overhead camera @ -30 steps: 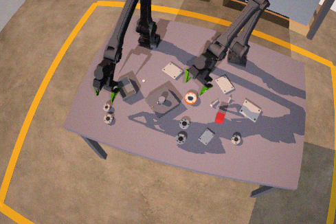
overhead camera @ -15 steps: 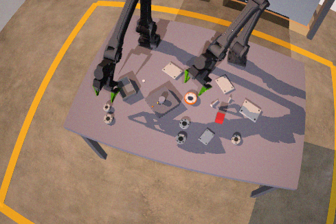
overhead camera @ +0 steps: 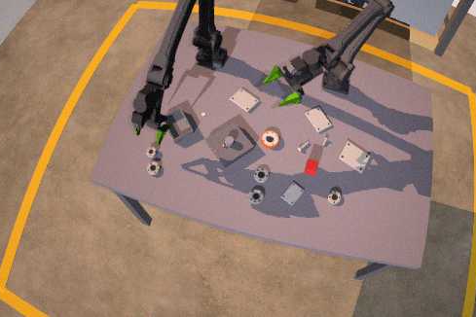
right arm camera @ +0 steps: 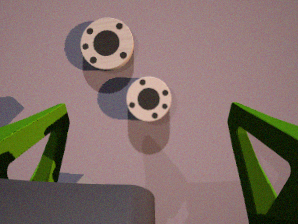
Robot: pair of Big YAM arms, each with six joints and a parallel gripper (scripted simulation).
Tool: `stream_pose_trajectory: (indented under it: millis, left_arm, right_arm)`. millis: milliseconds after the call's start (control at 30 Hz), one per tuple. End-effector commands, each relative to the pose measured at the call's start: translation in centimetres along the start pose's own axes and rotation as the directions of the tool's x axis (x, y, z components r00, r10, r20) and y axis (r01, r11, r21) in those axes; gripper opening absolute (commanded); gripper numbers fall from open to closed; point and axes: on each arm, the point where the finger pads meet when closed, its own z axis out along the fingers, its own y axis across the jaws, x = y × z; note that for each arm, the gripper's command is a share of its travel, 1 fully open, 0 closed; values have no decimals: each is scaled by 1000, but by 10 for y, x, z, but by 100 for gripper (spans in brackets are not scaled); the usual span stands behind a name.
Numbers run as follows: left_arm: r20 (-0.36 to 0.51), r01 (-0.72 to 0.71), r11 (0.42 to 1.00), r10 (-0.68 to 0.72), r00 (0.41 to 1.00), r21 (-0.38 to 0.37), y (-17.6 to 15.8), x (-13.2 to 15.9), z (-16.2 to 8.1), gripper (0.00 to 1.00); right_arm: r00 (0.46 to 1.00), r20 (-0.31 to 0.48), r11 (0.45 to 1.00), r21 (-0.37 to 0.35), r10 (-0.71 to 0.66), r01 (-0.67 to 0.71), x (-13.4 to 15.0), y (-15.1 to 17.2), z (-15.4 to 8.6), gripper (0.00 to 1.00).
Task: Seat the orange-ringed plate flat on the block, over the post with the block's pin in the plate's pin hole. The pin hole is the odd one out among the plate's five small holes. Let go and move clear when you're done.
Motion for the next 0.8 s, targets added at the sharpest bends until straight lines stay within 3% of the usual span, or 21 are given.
stream_pose_trajectory:
  millis: [0, 200, 333, 400, 600, 633, 667, 767]
  left_arm:
    - [140, -44, 998, 36, 989, 51, -18, -16, -23, 100]
    - [314, -113, 986, 71, 947, 119, -40, -33, -55, 100]
    - [343, -128, 983, 76, 936, 130, -44, -35, -61, 100]
    - [380, -142, 981, 84, 921, 129, -45, -51, -67, 100]
    - [360, -137, 981, 80, 930, 135, -45, -45, -64, 100]
    - [360, -137, 981, 80, 930, 135, -45, -45, -64, 100]
    - [381, -133, 981, 70, 922, 142, -48, -61, -68, 100]
    - [346, -85, 983, 24, 938, 162, -51, -58, -67, 100]
  right_arm:
    - [1000, 28, 1000, 2, 13, -13, -18, -1, -3, 100]
    - [1000, 28, 1000, 2, 13, -13, -18, -1, -3, 100]
    - [1000, 28, 1000, 2, 13, -13, -18, -1, -3, 100]
    - [1000, 28, 1000, 2, 13, -13, -18, -1, -3, 100]
    - [1000, 28, 1000, 2, 13, -13, -18, -1, -3, 100]
    - [999, 24, 999, -1, 34, -34, -25, 1, 1, 89]
    - [999, 18, 999, -7, 47, -47, -24, 7, 1, 89]
    - [991, 0, 991, -21, 133, -133, -23, 20, 2, 89]
